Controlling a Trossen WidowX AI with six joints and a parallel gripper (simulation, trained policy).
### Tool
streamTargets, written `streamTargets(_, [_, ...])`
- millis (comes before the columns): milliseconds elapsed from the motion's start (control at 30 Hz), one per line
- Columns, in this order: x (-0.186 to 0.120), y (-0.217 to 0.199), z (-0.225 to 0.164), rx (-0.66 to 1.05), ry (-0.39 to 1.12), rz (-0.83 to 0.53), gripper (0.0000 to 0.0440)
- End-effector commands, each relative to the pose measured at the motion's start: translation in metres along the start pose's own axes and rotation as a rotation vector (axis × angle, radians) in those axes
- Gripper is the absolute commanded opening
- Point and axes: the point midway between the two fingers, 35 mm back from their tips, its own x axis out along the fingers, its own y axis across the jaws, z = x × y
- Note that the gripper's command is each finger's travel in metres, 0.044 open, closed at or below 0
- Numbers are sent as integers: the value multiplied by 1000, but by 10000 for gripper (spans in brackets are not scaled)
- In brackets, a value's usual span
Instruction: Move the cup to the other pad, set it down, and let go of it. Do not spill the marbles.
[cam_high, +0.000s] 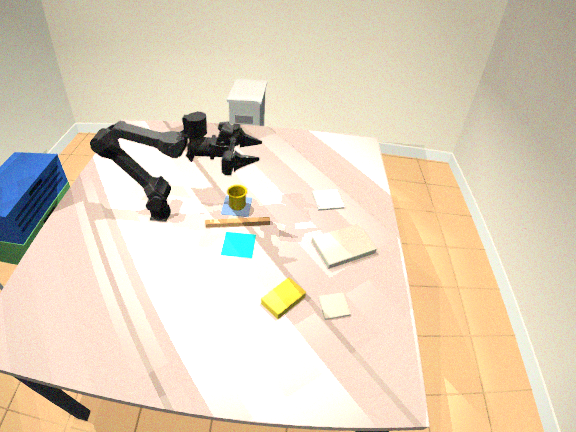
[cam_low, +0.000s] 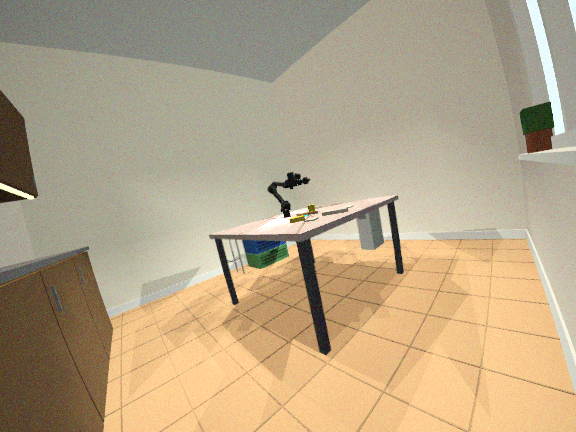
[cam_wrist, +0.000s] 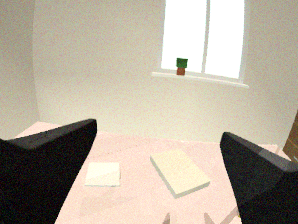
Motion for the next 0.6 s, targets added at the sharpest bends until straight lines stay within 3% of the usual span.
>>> streamTargets(0, [0,1,1,0,0,3,374])
streamTargets(367, [-3,8,3,28,58,22,94])
streamTargets(567, [-3,15,2,78,119,36,84])
